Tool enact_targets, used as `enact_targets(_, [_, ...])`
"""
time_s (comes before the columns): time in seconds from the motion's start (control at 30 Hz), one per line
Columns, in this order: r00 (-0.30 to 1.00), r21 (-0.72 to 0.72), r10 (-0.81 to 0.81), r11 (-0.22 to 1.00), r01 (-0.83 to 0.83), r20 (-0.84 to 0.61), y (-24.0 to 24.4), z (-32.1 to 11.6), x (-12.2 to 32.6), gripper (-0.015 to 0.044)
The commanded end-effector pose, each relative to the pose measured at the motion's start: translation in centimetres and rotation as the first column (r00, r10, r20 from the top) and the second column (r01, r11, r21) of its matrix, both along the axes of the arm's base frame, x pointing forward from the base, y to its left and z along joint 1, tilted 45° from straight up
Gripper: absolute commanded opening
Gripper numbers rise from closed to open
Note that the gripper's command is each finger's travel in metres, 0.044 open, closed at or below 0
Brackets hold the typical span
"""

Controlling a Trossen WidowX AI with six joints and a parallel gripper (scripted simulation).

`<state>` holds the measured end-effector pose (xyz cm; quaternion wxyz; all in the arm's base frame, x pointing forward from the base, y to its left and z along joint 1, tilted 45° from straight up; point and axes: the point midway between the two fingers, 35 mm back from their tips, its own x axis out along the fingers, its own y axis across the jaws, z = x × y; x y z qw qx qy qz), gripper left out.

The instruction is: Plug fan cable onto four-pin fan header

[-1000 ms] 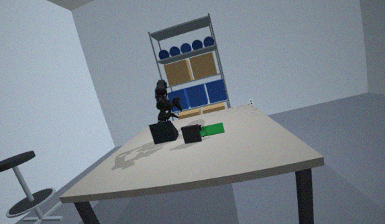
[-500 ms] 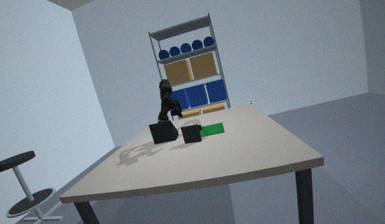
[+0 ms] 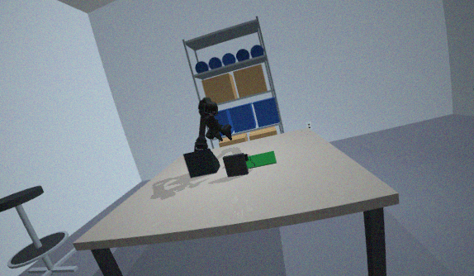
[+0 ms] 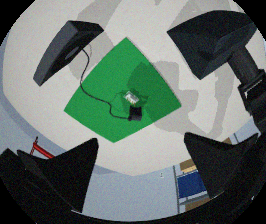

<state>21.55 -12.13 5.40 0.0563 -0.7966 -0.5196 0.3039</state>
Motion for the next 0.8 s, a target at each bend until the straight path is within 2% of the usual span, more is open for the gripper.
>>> enact_targets(0.0, [0.571,-0.462,0.575,0.816,-0.348,0.586,1.1,1.2,2.4,0.0440])
enact_targets(0.2, [0.292,-0.607,0.703,0.709,-0.360,0.648,1.6,1.6,3.0,0.0440])
enact_targets(0.37, [0.030,-0.719,0.769,0.611,-0.332,0.639,2.2,1.9,3.5,0.0440])
enact_targets(0.53, [-0.227,-0.809,0.782,0.523,-0.268,0.581,2.7,2.3,4.0,0.0440])
enact_targets(0.77, [-0.560,-0.898,0.716,0.419,-0.136,0.418,3.5,2.8,4.7,0.0440])
